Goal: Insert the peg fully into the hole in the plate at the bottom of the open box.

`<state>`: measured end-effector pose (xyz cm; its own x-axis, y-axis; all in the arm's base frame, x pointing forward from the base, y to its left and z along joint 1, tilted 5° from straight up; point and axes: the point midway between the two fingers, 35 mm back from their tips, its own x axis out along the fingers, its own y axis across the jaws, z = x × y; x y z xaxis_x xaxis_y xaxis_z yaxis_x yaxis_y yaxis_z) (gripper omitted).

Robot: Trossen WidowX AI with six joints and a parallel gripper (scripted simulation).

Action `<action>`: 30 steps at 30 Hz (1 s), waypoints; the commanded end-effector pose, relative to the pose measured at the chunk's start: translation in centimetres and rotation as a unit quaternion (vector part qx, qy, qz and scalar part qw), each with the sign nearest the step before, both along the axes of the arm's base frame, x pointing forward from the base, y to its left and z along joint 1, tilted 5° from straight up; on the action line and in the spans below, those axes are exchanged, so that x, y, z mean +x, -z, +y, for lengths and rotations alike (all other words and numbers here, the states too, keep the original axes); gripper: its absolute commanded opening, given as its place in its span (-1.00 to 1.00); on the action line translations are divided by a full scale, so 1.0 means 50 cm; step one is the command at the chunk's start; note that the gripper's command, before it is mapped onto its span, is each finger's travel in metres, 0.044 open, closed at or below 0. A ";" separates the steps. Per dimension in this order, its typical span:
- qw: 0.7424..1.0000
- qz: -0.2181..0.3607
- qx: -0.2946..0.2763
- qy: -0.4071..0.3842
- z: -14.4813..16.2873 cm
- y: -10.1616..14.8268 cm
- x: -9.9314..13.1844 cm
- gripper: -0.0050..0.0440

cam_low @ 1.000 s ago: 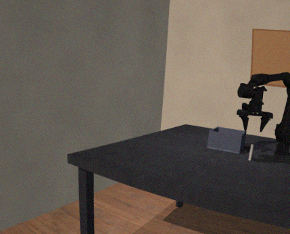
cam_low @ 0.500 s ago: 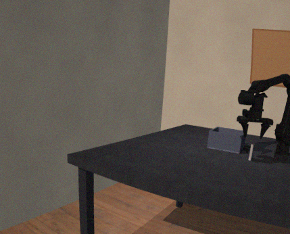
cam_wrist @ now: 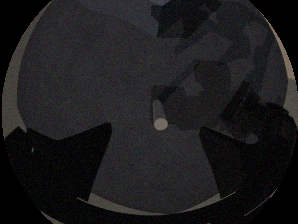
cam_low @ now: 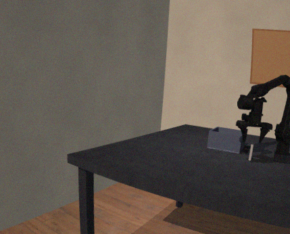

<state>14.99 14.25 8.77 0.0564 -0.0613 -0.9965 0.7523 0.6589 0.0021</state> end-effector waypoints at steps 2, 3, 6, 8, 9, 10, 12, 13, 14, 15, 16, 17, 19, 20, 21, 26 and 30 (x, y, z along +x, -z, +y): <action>1.000 0.005 -0.006 0.000 -0.005 0.017 -0.002 1.00; 1.000 0.005 -0.006 0.000 -0.005 0.020 -0.001 1.00; 1.000 0.005 -0.006 0.000 -0.005 0.030 0.000 1.00; 1.000 0.005 -0.006 0.000 -0.006 0.037 0.000 1.00; 1.000 0.005 -0.006 0.000 -0.006 0.040 0.000 1.00; 1.000 0.005 -0.006 0.000 -0.006 0.043 0.000 1.00; 1.000 0.005 -0.006 0.000 -0.007 0.050 0.001 1.00; 1.000 0.005 -0.006 0.000 -0.007 0.053 0.001 1.00; 1.000 0.005 -0.006 0.000 -0.007 0.056 0.001 1.00; 1.000 0.005 -0.006 0.000 -0.008 0.060 0.001 1.00; 1.000 0.005 -0.006 0.000 -0.008 0.063 0.001 1.00; 1.000 0.005 -0.006 0.000 -0.008 0.063 0.001 1.00; 1.000 0.005 -0.006 0.000 -0.008 0.066 0.001 1.00; 1.000 0.005 -0.006 0.000 -0.009 0.069 0.001 1.00; 1.000 0.005 -0.006 0.000 -0.009 0.073 0.001 1.00; 1.000 0.005 -0.006 0.000 -0.011 0.089 0.001 1.00; 1.000 0.005 -0.006 0.000 -0.013 0.100 0.000 1.00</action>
<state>15.20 13.93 4.50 0.0565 -0.0610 -0.9965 0.7522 0.6590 0.0023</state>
